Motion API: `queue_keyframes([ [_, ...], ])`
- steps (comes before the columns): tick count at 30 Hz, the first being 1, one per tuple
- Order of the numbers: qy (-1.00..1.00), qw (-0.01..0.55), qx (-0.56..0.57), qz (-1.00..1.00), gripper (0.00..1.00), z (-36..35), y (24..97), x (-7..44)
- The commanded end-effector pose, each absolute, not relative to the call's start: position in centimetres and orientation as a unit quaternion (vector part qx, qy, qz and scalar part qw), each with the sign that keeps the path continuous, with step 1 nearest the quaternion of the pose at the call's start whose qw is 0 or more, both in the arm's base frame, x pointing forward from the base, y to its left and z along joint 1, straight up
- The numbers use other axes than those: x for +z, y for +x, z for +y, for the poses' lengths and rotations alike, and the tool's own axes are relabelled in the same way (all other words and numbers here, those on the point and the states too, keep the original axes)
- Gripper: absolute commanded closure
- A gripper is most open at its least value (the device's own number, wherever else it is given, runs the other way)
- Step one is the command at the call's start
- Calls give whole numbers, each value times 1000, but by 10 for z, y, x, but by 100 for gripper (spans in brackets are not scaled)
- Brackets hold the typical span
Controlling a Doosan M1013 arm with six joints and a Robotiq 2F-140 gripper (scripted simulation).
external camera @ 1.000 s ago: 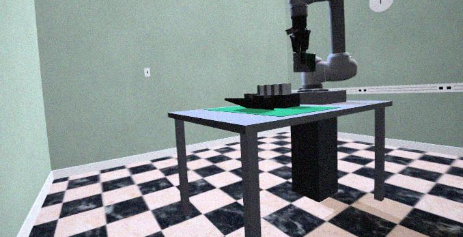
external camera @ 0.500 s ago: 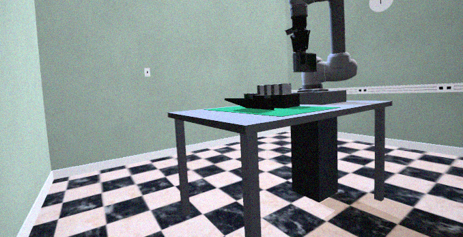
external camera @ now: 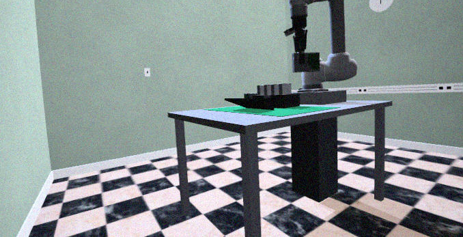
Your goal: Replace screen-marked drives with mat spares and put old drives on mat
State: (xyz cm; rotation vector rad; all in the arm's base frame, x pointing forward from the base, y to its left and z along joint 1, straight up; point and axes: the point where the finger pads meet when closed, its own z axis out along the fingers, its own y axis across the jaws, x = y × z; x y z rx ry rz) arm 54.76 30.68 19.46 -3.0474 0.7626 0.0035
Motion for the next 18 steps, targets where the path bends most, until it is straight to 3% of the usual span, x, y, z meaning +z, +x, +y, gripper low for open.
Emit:
queue_keyframes([
  [1, -965, 0, 0, 263, 90, 307, 548, 195],
  [18, -952, 0, 0, 305, 90, 307, 548, 195],
])
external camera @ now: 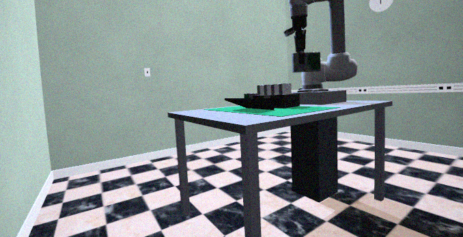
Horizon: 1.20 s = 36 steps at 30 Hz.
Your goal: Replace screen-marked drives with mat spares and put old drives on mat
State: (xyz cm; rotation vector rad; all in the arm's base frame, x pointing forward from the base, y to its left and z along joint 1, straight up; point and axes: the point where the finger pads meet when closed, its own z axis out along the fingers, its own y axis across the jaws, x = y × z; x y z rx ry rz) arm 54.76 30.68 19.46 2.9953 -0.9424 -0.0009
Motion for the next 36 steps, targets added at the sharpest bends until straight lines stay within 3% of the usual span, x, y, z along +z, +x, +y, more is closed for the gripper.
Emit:
queue_keyframes([
  [1, 951, 0, 0, -310, 90, 307, 548, 195],
  [21, 871, 0, 0, -491, 90, 307, 548, 195],
  [36, 863, 9, 12, -506, 90, 307, 547, 195],
])
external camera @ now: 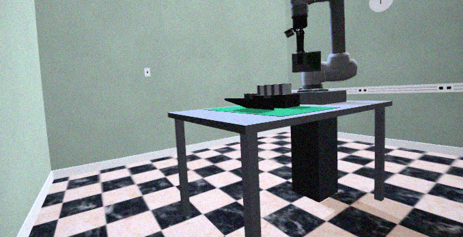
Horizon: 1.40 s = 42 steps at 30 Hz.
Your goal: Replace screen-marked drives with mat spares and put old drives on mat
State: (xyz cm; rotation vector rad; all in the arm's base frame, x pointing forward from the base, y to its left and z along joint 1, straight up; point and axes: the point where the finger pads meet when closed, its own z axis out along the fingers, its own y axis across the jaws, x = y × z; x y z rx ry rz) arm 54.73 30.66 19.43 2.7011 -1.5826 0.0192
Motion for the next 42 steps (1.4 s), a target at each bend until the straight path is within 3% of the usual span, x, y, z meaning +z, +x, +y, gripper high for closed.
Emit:
queue_keyframes([
  [1, 863, 13, 17, -505, 90, 306, 547, 194],
  [11, 854, 75, 120, -500, 90, 306, 547, 194],
  [30, 845, 104, 175, -495, 90, 307, 548, 195],
  [42, 815, 169, 283, -477, 90, 306, 547, 194],
])
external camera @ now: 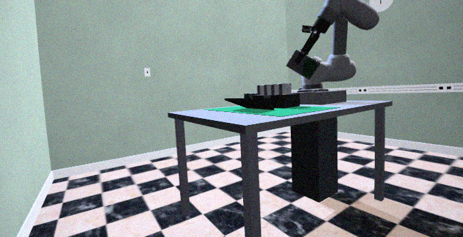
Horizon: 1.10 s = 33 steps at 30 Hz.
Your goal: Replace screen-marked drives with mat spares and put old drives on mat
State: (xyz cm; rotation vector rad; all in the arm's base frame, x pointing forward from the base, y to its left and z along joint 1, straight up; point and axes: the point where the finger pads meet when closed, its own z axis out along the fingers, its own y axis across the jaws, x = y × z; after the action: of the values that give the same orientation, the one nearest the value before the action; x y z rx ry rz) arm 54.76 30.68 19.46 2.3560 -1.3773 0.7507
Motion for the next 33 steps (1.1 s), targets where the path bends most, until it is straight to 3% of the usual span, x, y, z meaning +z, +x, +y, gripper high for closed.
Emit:
queue_keyframes([
  [1, 811, 175, 293, -475, 90, 306, 547, 194],
  [22, 786, 211, 354, -461, 90, 306, 548, 194],
  [33, 731, 270, 457, -429, 90, 306, 548, 195],
])
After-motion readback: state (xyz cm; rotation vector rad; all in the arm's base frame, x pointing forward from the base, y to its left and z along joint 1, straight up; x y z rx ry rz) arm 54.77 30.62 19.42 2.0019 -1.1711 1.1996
